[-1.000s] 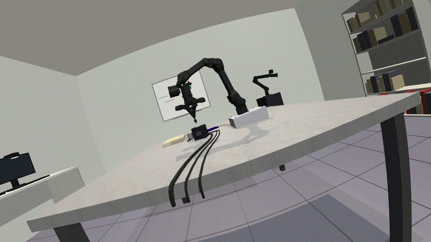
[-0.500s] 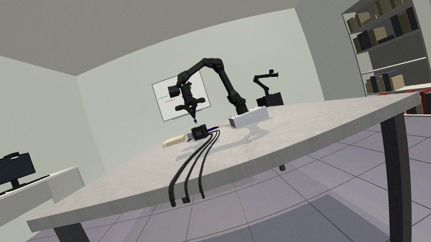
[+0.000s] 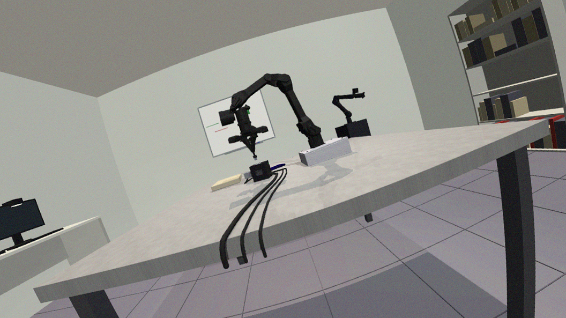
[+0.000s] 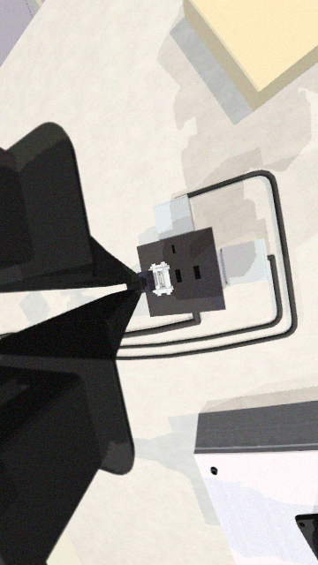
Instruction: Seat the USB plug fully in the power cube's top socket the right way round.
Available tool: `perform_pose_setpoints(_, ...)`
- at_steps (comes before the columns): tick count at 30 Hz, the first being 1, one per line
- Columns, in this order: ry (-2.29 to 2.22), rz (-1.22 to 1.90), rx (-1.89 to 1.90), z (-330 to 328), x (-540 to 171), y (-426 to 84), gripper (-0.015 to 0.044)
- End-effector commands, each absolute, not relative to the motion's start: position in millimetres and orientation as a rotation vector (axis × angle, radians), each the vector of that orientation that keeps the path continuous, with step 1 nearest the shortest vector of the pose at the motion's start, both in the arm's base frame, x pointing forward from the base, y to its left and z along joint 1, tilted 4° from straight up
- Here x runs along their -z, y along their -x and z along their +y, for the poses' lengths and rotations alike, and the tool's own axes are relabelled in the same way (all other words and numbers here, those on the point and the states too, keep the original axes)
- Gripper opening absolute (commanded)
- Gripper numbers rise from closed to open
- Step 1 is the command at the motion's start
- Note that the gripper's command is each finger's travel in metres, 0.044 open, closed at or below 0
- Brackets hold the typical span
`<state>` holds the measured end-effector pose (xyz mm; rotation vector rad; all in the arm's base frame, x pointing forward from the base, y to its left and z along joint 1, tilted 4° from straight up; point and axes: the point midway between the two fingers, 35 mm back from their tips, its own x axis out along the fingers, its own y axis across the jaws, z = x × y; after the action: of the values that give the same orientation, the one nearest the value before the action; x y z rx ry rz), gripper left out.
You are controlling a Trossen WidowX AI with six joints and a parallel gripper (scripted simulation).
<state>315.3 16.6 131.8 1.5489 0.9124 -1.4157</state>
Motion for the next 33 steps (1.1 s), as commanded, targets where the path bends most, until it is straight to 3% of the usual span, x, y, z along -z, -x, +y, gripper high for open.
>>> perform_pose_setpoints(1,-1.542,0.918,1.417,16.7,-129.7,-314.7,0.0000)
perform_pose_setpoints(33,-1.538,0.921,1.413,17.2,-125.8,-315.0,0.0000)
